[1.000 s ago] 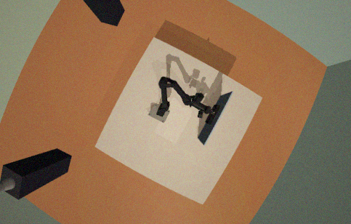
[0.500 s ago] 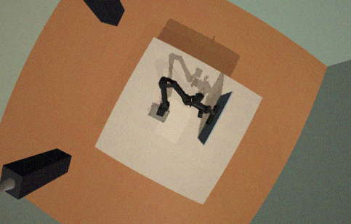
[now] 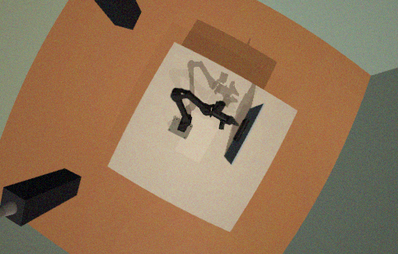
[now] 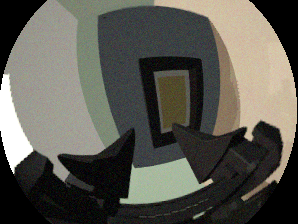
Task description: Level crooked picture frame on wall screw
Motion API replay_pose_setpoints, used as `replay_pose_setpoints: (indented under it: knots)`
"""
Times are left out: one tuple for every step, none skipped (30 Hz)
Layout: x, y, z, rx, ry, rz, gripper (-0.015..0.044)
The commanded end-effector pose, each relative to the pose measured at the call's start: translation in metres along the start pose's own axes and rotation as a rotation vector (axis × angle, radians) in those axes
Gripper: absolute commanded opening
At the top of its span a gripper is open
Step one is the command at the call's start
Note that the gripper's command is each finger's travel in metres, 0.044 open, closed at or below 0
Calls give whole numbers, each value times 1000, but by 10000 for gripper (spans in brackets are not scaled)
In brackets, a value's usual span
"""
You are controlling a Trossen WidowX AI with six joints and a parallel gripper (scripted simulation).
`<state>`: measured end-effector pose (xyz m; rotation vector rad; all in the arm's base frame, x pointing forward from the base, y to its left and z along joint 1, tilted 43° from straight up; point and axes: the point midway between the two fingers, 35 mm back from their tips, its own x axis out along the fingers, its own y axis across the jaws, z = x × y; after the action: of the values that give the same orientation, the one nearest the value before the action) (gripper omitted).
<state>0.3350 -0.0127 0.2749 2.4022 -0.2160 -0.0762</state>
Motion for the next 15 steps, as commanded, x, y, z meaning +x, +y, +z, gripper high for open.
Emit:
replay_pose_setpoints:
  knots:
    - [-30,-3,4,50,-6,-2,260]
    - [-38,-4,6,65,-7,-2,260]
    - [-45,-4,7,77,-7,-1,260]
    - [-49,-5,8,85,-7,-1,260]
    - [-50,-5,9,87,-7,-1,260]
    - [-50,-5,9,87,-7,-1,260]
    - [-50,-5,9,87,-7,-1,260]
    - [-47,0,4,79,4,6,260]
    - [-50,3,5,86,4,5,260]
    - [-55,7,6,96,3,5,260]
    - [-62,12,7,110,1,4,260]
    - [-70,17,9,124,0,3,260]
    - [-77,21,10,137,-2,2,260]
    - [-85,25,12,151,-3,1,260]
    - [-93,28,14,165,-5,0,260]
